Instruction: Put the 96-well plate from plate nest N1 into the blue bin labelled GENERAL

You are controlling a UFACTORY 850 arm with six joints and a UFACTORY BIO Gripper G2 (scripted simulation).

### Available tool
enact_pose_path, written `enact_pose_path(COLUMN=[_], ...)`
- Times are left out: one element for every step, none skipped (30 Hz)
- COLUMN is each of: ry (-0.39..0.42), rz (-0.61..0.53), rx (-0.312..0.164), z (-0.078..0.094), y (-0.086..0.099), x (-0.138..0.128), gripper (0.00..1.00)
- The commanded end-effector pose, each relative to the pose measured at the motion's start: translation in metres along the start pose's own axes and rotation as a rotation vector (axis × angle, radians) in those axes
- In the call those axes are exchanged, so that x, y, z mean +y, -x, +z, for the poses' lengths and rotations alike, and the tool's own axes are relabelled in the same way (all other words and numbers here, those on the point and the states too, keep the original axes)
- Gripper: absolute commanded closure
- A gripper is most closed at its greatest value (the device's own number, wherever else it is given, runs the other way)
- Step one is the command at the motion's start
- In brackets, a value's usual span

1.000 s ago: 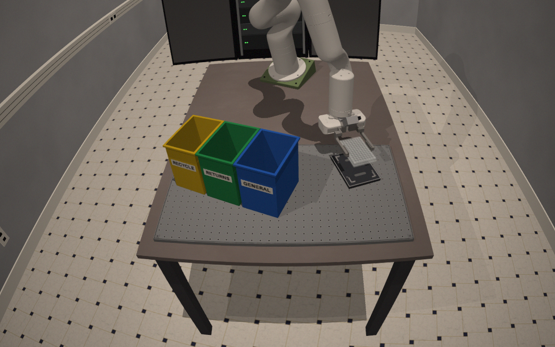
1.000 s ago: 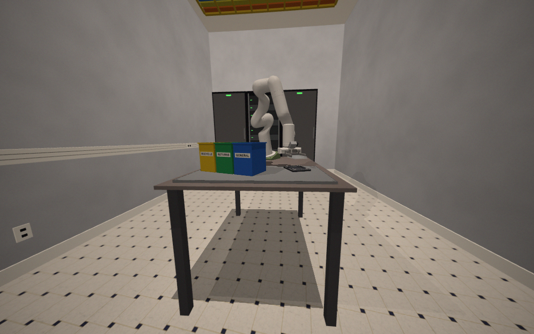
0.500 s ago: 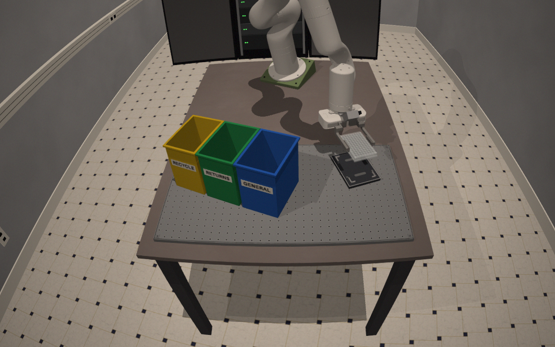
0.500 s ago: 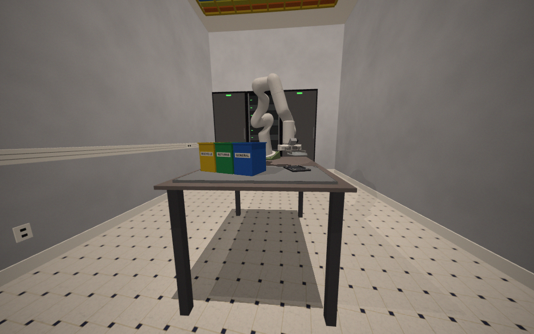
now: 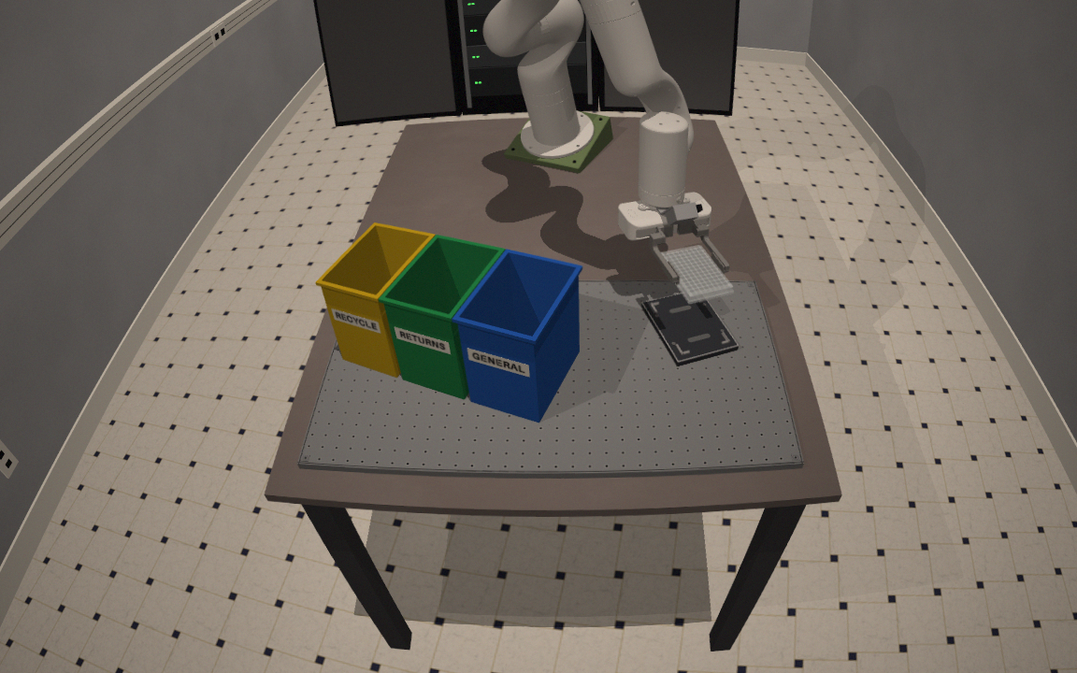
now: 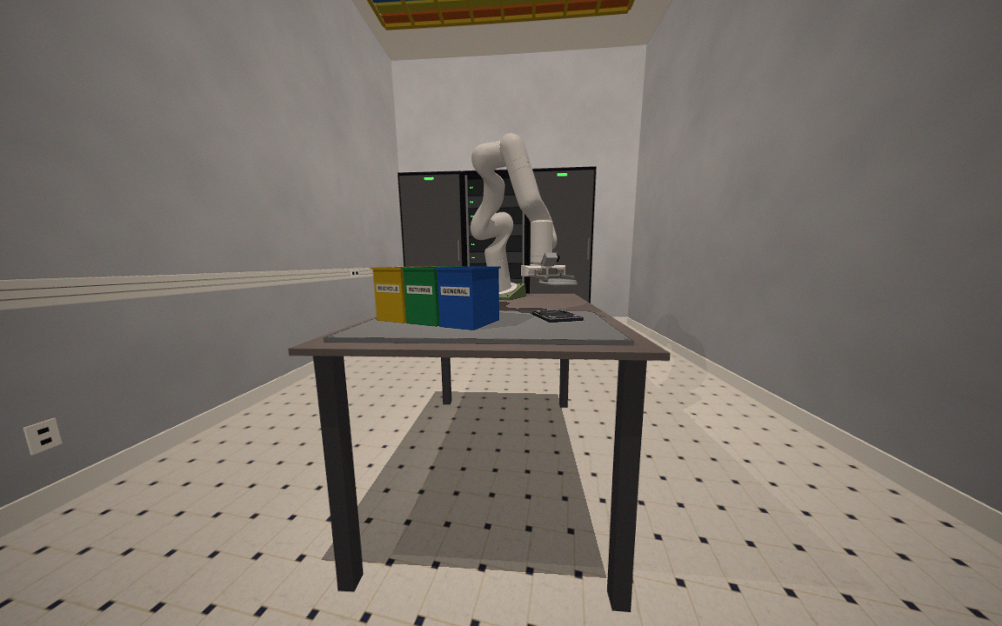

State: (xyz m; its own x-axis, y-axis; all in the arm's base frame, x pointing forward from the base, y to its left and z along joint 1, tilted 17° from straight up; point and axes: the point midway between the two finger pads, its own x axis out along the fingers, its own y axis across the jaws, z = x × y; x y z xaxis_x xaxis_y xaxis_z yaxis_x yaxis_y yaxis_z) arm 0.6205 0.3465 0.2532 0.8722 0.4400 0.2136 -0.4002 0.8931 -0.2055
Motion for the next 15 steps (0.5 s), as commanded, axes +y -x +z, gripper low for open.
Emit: enact_pose_path(ry=[-0.001,-0.001,-0.001,-0.001,-0.001,-0.001,-0.001,-0.001,-0.001,-0.001,-0.001,-0.001,-0.001,-0.001,-0.001], rz=[0.0,0.0,0.0,0.0,0.0,0.0,0.0,0.0,0.0,0.0,0.0,0.0,0.0,0.0,0.0], rx=[-0.001,-0.002,-0.002,-0.002,-0.002,-0.002,-0.002,-0.002,-0.002,-0.002,-0.002,-0.002,-0.002,-0.002,-0.002], z=[0.01,0.012,0.013,0.015,0.017,0.018,0.018,0.018,0.02,0.022,0.023,0.025,0.027,0.028,0.03], y=[-0.001,-0.001,-0.001,-0.001,-0.001,-0.001,-0.001,-0.001,-0.001,-0.001,-0.001,-0.001,-0.001,-0.001,-0.001], x=[0.0,0.0,0.0,0.0,0.0,0.0,0.0,0.0,0.0,0.0,0.0,0.0,0.0,0.0,0.0], gripper=[1.0,1.0,1.0,1.0,1.0,1.0,1.0,1.0,1.0,1.0,1.0,1.0,1.0,1.0,1.0])
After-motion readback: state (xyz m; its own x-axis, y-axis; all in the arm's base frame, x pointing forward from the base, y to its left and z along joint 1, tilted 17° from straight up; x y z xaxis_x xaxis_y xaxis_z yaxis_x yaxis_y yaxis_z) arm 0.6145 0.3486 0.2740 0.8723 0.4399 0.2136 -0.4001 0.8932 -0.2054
